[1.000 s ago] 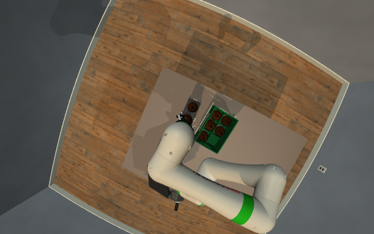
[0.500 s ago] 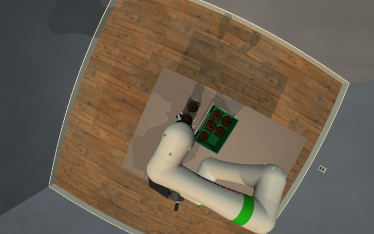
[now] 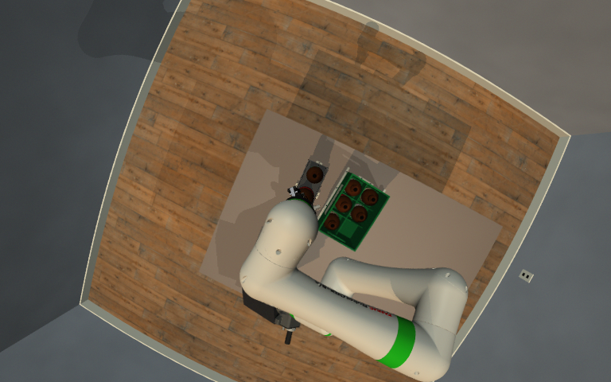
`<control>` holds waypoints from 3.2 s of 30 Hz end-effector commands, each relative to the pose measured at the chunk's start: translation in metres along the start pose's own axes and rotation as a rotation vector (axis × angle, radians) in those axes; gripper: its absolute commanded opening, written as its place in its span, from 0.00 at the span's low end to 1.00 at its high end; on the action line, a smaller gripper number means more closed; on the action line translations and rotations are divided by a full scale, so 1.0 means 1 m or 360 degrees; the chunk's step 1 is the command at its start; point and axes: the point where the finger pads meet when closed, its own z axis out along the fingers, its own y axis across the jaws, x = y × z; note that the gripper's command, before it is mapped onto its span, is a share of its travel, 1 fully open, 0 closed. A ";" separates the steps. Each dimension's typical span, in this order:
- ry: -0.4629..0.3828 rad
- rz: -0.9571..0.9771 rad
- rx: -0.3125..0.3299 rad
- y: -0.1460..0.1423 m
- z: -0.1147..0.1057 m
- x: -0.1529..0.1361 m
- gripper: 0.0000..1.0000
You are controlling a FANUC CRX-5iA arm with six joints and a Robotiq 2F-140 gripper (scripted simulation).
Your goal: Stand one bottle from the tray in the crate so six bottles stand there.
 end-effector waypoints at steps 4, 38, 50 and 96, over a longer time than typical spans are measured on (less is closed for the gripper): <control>0.0000 0.0000 -0.0001 0.000 0.000 0.000 0.00; 0.0000 0.0000 -0.0001 -0.001 0.000 0.000 0.00; 0.0000 0.0000 -0.0001 -0.004 0.000 -0.002 0.00; 0.0000 0.0000 -0.0001 -0.056 0.000 -0.028 0.00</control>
